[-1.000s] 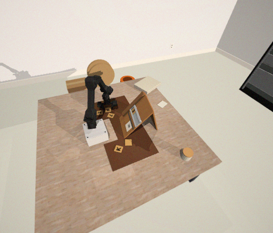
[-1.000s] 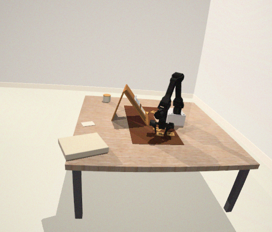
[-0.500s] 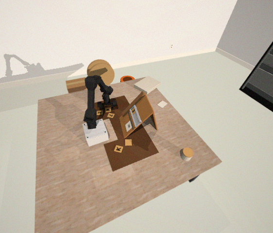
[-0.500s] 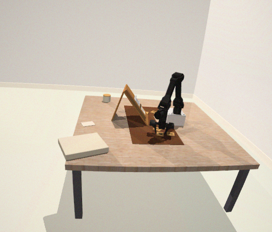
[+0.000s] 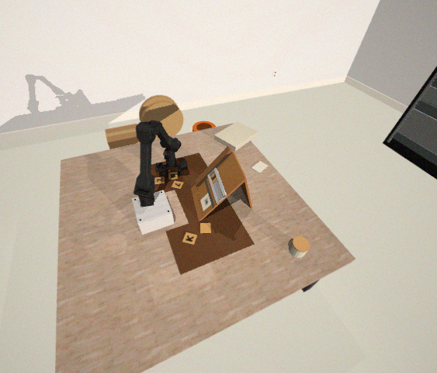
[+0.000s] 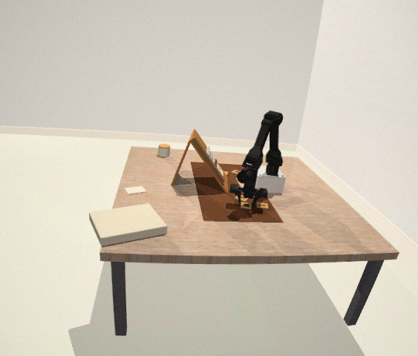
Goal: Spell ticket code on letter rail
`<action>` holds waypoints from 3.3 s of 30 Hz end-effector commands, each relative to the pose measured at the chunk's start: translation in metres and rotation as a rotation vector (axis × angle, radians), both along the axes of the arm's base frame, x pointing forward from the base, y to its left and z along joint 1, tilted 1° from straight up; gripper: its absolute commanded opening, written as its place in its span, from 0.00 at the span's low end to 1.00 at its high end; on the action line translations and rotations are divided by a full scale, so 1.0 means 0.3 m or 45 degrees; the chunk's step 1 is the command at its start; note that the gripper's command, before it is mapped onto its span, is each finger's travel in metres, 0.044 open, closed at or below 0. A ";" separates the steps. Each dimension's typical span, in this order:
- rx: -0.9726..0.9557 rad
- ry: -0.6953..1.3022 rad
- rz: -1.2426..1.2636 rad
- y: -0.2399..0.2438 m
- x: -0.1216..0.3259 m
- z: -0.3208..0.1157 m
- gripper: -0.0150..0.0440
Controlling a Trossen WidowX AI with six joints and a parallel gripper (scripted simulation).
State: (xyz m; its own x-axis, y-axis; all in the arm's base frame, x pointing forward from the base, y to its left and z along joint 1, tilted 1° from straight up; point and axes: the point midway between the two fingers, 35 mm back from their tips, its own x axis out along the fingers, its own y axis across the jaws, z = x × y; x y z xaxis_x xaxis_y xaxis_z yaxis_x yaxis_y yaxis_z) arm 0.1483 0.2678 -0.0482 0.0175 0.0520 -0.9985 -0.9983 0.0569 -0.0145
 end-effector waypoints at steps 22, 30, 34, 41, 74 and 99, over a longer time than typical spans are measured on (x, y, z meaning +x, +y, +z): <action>-0.003 -0.003 -0.005 -0.004 -0.006 0.025 0.25; -0.003 -0.003 -0.005 -0.006 -0.010 0.035 0.25; -0.003 -0.003 -0.005 -0.007 -0.011 0.041 0.25; -0.003 -0.003 -0.005 -0.008 -0.013 0.050 0.25; -0.004 -0.003 -0.005 -0.017 -0.023 0.091 0.25; 0.113 -0.067 -0.071 -0.002 0.052 0.128 0.25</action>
State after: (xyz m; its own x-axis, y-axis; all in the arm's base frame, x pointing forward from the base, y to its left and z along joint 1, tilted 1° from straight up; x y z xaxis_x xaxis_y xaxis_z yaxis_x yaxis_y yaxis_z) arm 0.1545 0.2684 -0.0183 0.0665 0.0981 -0.9930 -0.9940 0.0935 -0.0573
